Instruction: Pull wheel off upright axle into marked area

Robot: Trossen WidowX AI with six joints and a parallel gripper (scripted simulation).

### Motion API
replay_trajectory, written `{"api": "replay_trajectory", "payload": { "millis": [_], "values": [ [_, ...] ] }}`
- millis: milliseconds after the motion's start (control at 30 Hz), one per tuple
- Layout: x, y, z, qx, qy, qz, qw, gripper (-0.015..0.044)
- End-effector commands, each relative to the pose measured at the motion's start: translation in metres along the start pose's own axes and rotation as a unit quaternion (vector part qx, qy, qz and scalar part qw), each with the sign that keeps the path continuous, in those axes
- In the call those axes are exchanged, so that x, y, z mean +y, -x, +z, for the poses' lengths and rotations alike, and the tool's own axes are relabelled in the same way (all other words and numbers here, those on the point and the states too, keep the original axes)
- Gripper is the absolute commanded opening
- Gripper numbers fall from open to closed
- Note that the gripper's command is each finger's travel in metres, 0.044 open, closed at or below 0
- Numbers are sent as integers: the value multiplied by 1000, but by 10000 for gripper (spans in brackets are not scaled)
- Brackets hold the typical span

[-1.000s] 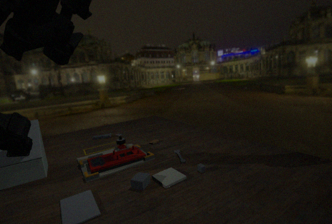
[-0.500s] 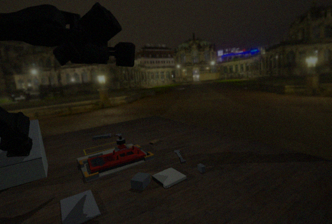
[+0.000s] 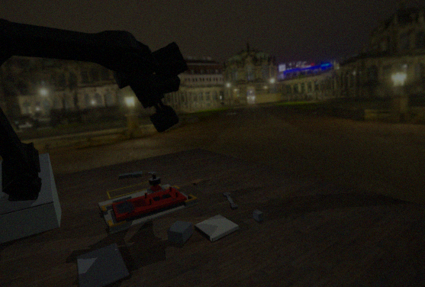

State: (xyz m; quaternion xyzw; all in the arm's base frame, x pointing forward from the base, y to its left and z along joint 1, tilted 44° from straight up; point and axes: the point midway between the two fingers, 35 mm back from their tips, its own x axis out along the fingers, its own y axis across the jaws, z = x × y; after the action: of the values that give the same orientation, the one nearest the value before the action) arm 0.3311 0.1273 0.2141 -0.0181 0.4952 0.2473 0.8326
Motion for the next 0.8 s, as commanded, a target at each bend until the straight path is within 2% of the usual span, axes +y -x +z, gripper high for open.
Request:
{"api": "replay_trajectory", "payload": {
  "millis": [0, 200, 400, 767],
  "values": [
    [-7, -25, -8, 44, -90, -39, 994, 300],
    [-17, -61, -22, 92, -233, -120, 961, 300],
    [-26, -94, -38, 108, -352, -216, 904, 300],
    [-38, -144, -69, 48, -505, -393, 767, 300]
  ]
}}
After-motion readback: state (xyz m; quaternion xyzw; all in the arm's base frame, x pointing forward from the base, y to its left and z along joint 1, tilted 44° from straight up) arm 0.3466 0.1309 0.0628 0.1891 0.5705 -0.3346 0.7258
